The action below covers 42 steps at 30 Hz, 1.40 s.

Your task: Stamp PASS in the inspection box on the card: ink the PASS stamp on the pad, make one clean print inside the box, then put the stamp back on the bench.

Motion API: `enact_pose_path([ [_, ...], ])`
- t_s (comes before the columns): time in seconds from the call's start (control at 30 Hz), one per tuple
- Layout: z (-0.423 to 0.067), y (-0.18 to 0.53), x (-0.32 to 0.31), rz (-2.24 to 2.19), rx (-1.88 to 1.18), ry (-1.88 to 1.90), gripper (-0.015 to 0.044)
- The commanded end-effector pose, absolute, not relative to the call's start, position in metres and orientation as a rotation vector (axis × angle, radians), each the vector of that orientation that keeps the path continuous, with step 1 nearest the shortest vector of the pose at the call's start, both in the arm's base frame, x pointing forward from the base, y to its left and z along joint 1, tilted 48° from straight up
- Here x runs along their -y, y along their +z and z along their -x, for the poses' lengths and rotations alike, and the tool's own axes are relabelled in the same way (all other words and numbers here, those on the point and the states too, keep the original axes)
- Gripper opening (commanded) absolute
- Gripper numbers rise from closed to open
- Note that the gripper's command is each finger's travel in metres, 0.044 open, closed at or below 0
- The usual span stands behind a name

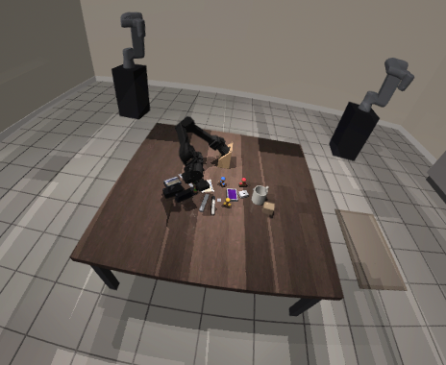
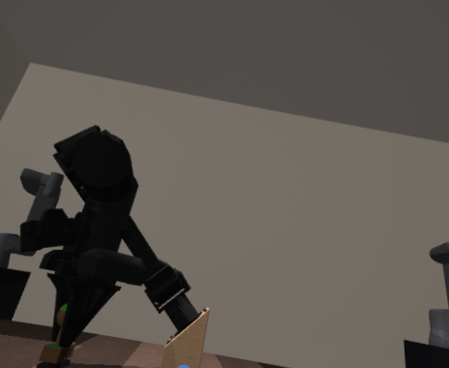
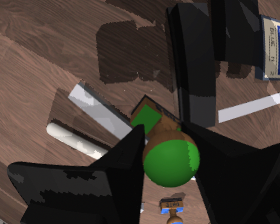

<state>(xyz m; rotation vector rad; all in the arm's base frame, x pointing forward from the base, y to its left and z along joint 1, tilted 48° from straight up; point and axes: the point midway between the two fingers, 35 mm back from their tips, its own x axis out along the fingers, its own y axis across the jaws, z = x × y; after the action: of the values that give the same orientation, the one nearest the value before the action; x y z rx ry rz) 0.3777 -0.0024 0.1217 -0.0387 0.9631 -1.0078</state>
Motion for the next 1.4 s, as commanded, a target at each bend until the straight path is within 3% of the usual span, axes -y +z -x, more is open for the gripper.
enact_pose_path([
  [0.0, -0.382, 0.122, 0.004, 0.047, -0.965, -1.008, 0.0],
  [1.37, -0.393, 0.077, 0.052, 0.049, -0.962, -1.009, 0.0],
])
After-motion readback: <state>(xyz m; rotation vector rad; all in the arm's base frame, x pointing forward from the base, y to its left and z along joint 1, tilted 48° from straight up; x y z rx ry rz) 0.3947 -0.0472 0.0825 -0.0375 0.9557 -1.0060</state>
